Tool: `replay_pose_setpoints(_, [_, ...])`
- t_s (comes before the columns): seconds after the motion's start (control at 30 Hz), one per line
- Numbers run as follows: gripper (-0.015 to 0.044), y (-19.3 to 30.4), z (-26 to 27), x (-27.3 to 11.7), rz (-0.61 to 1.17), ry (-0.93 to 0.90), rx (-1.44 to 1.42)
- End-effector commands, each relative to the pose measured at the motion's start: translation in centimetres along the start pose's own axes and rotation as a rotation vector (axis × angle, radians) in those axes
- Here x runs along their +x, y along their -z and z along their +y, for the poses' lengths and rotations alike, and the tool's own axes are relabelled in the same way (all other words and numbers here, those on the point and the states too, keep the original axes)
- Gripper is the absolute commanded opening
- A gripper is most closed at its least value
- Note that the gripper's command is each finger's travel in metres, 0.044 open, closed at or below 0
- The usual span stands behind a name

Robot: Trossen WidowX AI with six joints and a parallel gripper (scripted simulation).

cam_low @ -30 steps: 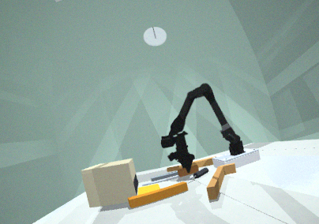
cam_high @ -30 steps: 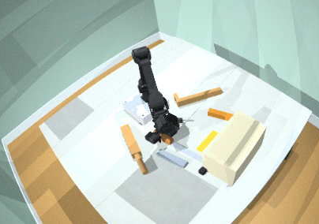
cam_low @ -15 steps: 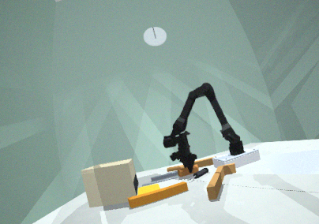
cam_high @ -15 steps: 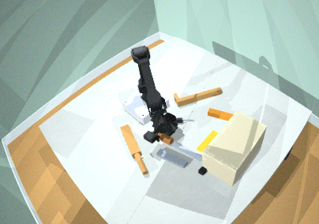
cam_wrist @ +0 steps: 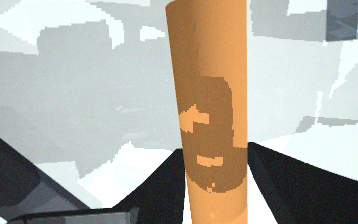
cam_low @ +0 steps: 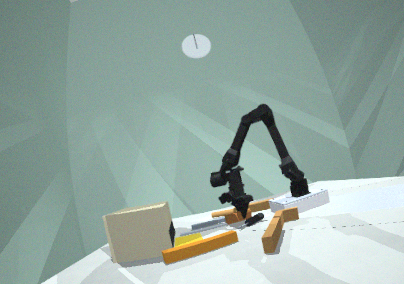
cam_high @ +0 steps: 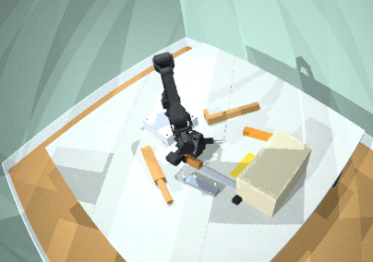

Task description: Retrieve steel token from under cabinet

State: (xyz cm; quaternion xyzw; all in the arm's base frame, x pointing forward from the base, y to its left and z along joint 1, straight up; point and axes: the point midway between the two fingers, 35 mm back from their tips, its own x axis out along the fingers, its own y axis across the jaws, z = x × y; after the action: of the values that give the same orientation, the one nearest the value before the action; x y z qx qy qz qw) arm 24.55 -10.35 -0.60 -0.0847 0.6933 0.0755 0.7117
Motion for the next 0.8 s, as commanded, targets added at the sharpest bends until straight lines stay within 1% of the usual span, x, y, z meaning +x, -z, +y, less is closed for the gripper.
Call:
replay_pose_setpoints(0.0, [0.0145, 0.0, 0.0, 0.0, 0.0, 0.0, 0.001])
replay_pose_setpoints(0.2, [0.0105, 0.0, 0.0, 0.0, 0.0, 0.0, 0.001])
replay_pose_setpoints(0.33, [0.0, 0.0, 0.0, 0.0, 0.0, 0.0, 0.001])
replay_pose_setpoints(0.77, [0.0, -0.9, -0.1, 0.0, 0.0, -0.004, 0.0])
